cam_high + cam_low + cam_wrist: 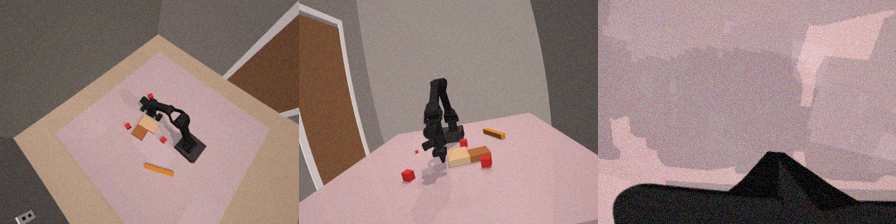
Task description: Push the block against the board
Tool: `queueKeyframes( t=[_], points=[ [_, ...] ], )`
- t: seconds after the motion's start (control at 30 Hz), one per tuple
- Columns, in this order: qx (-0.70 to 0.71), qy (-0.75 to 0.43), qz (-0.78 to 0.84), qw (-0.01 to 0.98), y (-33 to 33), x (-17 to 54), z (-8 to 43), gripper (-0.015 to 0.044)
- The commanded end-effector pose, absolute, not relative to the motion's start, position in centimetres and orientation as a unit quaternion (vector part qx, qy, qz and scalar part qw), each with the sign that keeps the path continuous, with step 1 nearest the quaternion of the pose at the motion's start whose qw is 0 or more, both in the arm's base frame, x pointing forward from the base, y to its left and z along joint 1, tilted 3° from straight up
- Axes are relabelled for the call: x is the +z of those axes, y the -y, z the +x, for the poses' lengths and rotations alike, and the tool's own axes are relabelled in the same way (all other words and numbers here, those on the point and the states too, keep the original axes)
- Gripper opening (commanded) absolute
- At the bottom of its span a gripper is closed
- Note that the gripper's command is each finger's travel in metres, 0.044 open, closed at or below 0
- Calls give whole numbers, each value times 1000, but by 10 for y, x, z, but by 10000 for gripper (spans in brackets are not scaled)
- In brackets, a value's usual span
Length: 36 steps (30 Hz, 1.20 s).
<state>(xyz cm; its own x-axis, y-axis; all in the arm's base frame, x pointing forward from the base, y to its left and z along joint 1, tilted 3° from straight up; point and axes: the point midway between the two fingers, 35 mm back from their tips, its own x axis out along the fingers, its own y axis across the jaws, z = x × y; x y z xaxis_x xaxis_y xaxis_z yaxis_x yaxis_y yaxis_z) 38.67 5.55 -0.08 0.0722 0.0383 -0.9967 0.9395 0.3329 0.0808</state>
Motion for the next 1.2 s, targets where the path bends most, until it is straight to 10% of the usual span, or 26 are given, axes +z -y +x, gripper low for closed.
queueKeyframes(
  t=[0.0, 1.17],
  points=[
    [-381, -566, 433, 589, -49, -2, 390, 0],
    [-337, -590, 388, 623, -33, 51, 384, 0]
  ],
)
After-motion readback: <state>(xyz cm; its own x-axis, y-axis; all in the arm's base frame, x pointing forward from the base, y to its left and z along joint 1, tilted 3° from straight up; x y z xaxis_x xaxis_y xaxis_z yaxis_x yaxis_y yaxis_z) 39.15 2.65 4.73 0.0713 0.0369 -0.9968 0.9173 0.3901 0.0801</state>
